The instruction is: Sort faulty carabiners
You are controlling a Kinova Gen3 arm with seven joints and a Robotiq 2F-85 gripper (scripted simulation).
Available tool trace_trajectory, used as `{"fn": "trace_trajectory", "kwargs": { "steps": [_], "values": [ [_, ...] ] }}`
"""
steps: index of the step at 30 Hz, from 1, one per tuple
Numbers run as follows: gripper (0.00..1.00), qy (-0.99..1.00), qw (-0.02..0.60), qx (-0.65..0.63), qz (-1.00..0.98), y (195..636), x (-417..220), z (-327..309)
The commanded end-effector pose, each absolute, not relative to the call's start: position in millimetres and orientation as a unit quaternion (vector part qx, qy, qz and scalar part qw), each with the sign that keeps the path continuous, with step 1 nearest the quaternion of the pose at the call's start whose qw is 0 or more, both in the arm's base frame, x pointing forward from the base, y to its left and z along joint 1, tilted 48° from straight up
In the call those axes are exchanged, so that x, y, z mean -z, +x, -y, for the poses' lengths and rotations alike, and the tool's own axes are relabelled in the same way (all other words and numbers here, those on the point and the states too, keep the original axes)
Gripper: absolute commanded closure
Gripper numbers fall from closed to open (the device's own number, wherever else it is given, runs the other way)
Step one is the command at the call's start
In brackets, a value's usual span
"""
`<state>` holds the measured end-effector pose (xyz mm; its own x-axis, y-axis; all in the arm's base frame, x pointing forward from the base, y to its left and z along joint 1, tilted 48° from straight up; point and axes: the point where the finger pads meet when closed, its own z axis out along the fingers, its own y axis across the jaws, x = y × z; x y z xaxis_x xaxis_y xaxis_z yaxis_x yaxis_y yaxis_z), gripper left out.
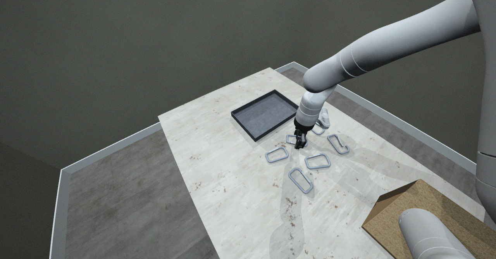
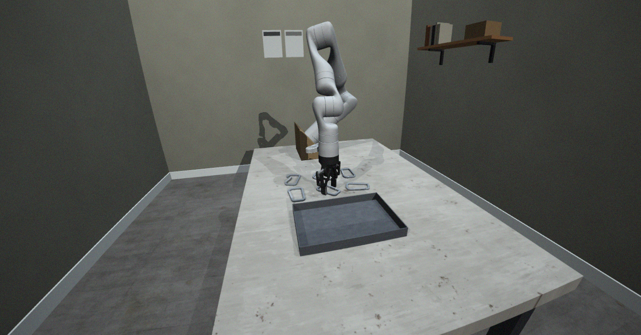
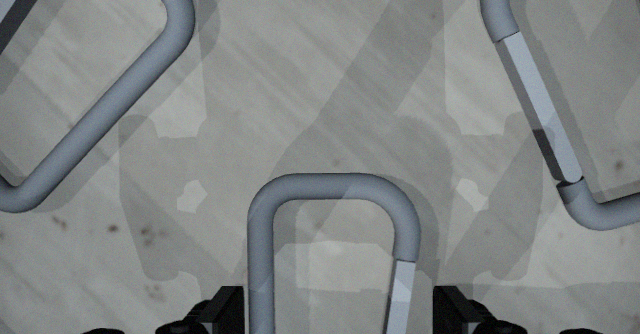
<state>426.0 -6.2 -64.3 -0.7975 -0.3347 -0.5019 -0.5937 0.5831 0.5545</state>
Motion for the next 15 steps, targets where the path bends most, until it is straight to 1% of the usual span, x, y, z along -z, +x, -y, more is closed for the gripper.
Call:
{"fn": "trace_trajectory", "kwargs": {
  "steps": [1, 13, 14, 15],
  "values": [
    [0.25, -0.266, 0.175, -0.37, -0.873, 426.4, 64.1, 7.1],
    [0.25, -0.266, 0.175, -0.37, -0.873, 426.4, 64.1, 7.1],
    [0.29, -0.266, 0.175, -0.37, -0.873, 426.4, 64.0, 7.1],
    [0.29, -0.266, 0.175, -0.37, -0.873, 426.4, 64.0, 7.1]
  ]
}}
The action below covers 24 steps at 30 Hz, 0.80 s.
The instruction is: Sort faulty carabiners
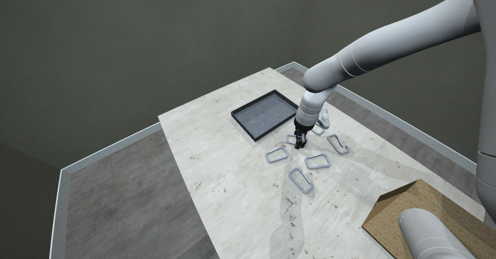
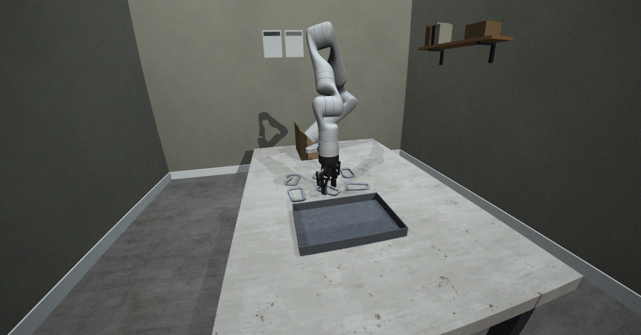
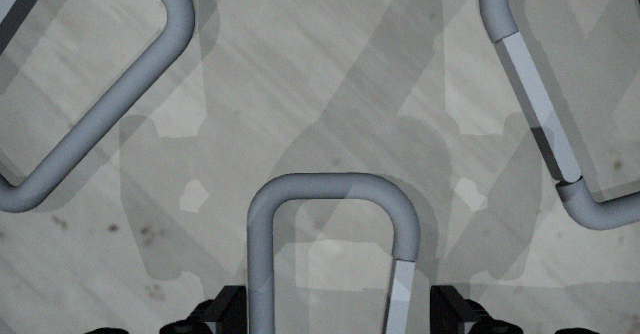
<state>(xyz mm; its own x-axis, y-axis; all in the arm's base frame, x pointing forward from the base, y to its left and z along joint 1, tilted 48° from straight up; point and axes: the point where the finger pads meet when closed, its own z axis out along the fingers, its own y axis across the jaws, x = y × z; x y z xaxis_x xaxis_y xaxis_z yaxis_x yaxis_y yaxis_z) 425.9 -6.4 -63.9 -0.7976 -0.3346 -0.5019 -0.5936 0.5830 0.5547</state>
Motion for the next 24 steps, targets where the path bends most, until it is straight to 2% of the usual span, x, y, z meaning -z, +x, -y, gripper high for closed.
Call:
{"fn": "trace_trajectory", "kwargs": {
  "steps": [1, 15, 16, 24],
  "values": [
    [0.29, -0.266, 0.175, -0.37, -0.873, 426.4, 64.0, 7.1],
    [0.29, -0.266, 0.175, -0.37, -0.873, 426.4, 64.0, 7.1],
    [0.33, -0.266, 0.175, -0.37, -0.873, 426.5, 63.4, 7.7],
    [0.33, -0.266, 0.175, -0.37, -0.873, 426.5, 63.4, 7.7]
  ]
}}
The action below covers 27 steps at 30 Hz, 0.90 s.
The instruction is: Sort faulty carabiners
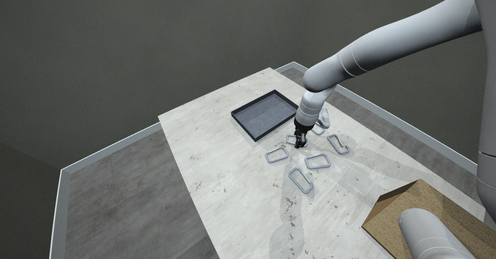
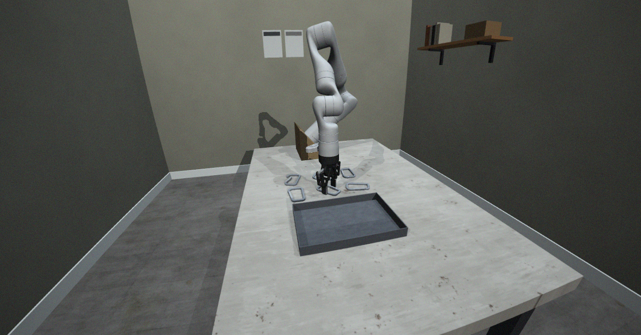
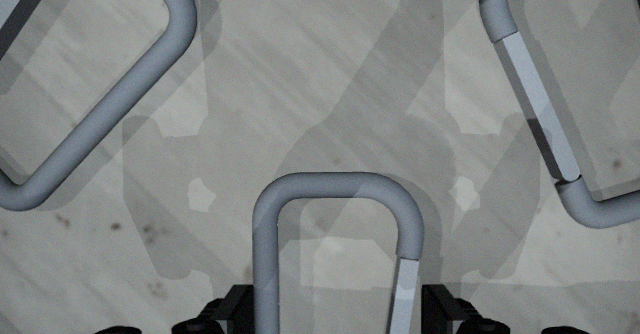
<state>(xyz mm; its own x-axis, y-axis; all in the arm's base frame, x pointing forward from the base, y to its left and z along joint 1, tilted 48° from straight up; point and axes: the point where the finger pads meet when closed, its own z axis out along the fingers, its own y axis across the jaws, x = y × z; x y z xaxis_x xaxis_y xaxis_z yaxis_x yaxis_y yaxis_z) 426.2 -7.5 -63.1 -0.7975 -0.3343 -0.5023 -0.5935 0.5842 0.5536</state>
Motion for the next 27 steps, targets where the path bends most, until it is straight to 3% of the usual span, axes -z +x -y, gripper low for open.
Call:
{"fn": "trace_trajectory", "kwargs": {
  "steps": [1, 25, 27],
  "values": [
    [0.33, -0.266, 0.175, -0.37, -0.873, 426.5, 63.4, 7.7],
    [0.37, -0.265, 0.175, -0.37, -0.873, 426.6, 62.8, 8.3],
    [0.41, -0.265, 0.176, -0.369, -0.873, 426.8, 62.3, 8.9]
  ]
}}
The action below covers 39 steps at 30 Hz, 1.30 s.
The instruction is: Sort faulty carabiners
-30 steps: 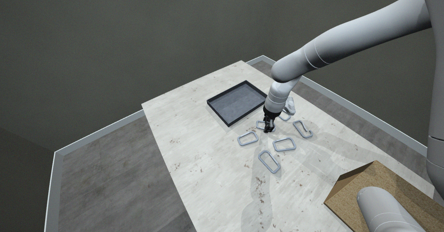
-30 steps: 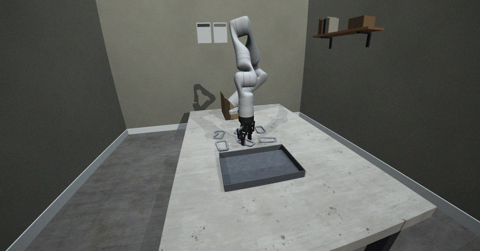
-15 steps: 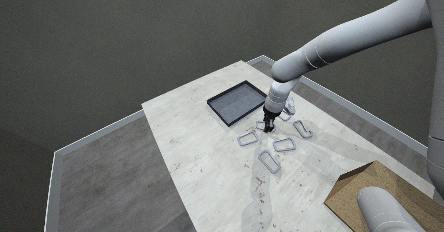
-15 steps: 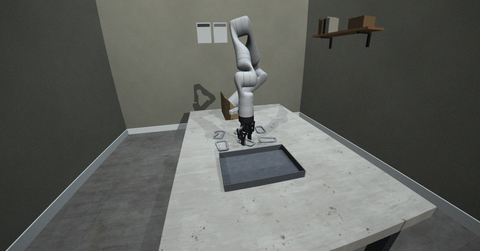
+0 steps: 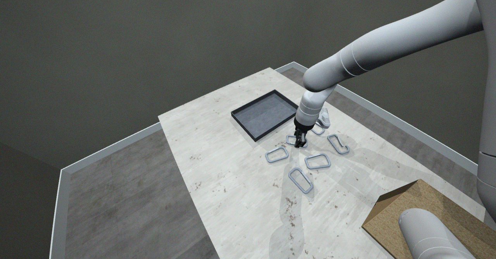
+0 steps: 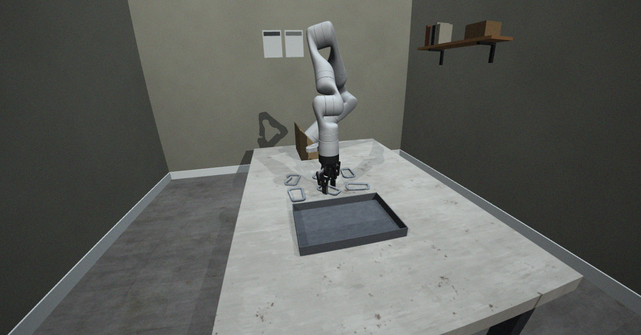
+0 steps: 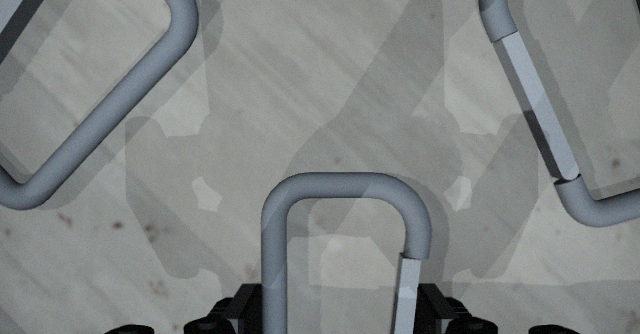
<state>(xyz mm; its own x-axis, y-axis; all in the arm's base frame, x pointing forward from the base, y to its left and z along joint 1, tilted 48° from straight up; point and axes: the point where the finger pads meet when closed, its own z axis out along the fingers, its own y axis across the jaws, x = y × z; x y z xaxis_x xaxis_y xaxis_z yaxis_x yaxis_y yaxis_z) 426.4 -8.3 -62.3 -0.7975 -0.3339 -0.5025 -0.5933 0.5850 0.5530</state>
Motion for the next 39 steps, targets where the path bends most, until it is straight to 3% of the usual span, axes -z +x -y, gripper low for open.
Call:
{"fn": "trace_trajectory", "kwargs": {
  "steps": [1, 39],
  "values": [
    [0.41, -0.265, 0.176, -0.369, -0.873, 426.8, 62.3, 8.9],
    [0.43, -0.265, 0.176, -0.369, -0.873, 427.1, 61.6, 9.9]
  ]
}}
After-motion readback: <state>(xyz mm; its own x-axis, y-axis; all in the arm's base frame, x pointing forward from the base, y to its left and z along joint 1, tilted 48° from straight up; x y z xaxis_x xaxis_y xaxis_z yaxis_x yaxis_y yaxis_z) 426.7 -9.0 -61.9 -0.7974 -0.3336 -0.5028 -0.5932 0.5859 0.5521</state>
